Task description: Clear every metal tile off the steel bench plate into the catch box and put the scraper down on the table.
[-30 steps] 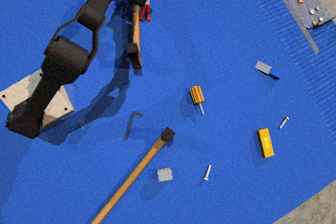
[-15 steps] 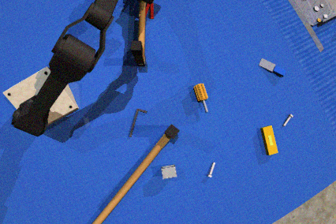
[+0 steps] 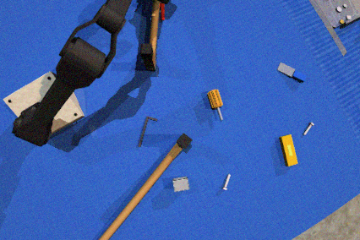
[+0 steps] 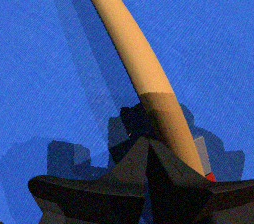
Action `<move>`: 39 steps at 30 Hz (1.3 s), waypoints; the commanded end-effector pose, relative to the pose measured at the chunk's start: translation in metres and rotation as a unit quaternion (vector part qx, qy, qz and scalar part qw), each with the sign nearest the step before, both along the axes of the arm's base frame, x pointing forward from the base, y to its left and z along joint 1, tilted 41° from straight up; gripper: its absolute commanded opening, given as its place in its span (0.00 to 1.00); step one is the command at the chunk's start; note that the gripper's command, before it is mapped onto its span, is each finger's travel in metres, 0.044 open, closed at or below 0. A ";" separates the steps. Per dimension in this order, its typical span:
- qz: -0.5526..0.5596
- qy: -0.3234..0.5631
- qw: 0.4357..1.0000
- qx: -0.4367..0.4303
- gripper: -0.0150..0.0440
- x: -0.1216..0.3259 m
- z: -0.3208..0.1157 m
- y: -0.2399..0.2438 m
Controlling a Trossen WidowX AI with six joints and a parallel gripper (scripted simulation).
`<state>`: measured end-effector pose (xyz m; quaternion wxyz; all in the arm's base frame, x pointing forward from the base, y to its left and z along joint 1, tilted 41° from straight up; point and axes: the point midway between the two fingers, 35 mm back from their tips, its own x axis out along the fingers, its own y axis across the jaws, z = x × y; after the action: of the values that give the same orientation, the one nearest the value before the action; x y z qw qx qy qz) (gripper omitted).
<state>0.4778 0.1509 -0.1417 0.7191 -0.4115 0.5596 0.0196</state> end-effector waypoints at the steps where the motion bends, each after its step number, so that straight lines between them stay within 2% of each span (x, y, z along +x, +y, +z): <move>1: 0.000 -0.002 1.000 0.001 0.25 0.006 0.002 -0.002; 39: 0.000 -0.003 1.000 0.000 0.25 0.038 0.015 -0.019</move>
<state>0.5109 0.1358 -0.1280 0.7199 -0.4130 0.5575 0.0192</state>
